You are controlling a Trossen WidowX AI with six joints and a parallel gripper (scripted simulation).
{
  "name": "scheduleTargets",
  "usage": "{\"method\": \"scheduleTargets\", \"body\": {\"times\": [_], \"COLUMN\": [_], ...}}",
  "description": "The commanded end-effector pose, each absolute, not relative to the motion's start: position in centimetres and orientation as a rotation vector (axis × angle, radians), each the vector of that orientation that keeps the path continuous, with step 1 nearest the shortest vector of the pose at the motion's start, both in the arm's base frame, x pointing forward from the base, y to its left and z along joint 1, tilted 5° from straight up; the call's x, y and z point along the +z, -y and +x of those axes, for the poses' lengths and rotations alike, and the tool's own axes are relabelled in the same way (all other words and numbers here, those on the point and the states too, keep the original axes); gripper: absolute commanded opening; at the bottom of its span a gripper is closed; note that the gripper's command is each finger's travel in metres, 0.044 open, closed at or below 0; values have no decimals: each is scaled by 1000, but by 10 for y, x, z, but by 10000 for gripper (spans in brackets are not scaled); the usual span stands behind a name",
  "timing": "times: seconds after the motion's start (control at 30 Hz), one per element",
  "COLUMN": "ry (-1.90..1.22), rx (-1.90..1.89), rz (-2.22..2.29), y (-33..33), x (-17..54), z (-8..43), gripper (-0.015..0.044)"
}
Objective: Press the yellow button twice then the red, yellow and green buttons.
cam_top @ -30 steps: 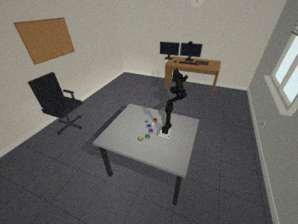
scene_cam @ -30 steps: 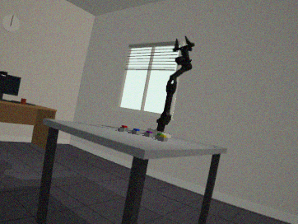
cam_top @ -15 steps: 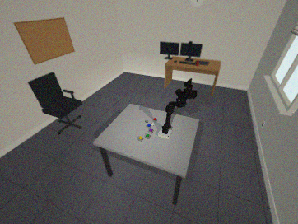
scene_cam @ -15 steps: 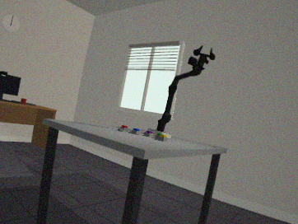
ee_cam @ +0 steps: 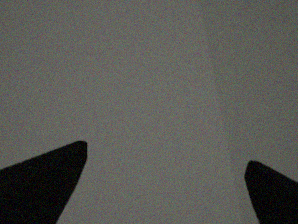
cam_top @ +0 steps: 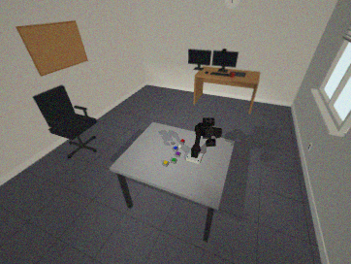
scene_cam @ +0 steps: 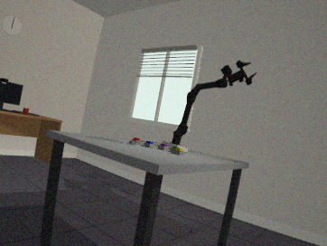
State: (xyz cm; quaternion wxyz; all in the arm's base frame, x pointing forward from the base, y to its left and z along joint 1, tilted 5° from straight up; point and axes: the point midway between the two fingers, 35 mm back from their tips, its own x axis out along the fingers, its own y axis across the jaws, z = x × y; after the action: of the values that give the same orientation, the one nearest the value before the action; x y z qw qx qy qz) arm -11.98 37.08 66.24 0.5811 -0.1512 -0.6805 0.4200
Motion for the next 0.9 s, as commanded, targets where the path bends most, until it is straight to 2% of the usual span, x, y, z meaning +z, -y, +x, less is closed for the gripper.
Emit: {"method": "scheduleTargets", "body": {"times": [0.0,0.23,0.43,0.63,0.87], "ry": [1392,1006,617,203,-283], "rx": [1161,1347,1413,1389,1250], "rz": [-470,-596,-648,-645,-572], "y": [-420,-469,-486,-480,-442], "x": [614,536,466,394,311], "z": [-83,-13,55,124,198], "gripper": [400,400,400,400,400]}}
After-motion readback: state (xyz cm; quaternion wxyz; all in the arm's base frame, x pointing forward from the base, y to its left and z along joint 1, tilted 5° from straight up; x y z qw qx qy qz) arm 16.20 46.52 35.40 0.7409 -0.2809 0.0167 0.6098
